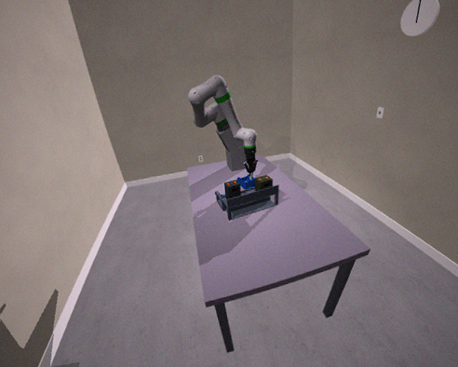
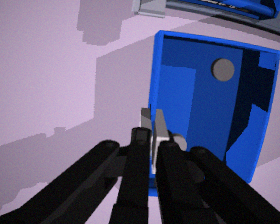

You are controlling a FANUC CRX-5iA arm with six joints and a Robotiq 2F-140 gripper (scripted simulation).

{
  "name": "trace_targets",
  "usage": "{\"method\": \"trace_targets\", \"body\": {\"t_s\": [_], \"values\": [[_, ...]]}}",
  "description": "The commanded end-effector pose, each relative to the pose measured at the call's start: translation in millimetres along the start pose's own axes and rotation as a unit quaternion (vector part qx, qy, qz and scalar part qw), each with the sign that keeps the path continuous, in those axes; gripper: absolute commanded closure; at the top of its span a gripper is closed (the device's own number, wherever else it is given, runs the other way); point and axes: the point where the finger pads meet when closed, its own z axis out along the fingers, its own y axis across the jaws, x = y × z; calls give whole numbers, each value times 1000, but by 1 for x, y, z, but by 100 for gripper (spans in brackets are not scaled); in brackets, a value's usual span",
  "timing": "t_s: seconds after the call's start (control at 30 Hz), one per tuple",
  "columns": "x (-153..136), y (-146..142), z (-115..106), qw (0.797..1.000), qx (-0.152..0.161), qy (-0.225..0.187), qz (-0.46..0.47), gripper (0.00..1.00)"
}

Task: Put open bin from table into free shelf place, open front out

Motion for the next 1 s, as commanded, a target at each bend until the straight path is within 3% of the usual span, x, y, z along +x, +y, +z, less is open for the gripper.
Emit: {"method": "trace_targets", "body": {"t_s": [0.0,0.97], "values": [[0,0,0,1000,0,0,0,100],[0,0,-5,1000,0,0,0,100]]}}
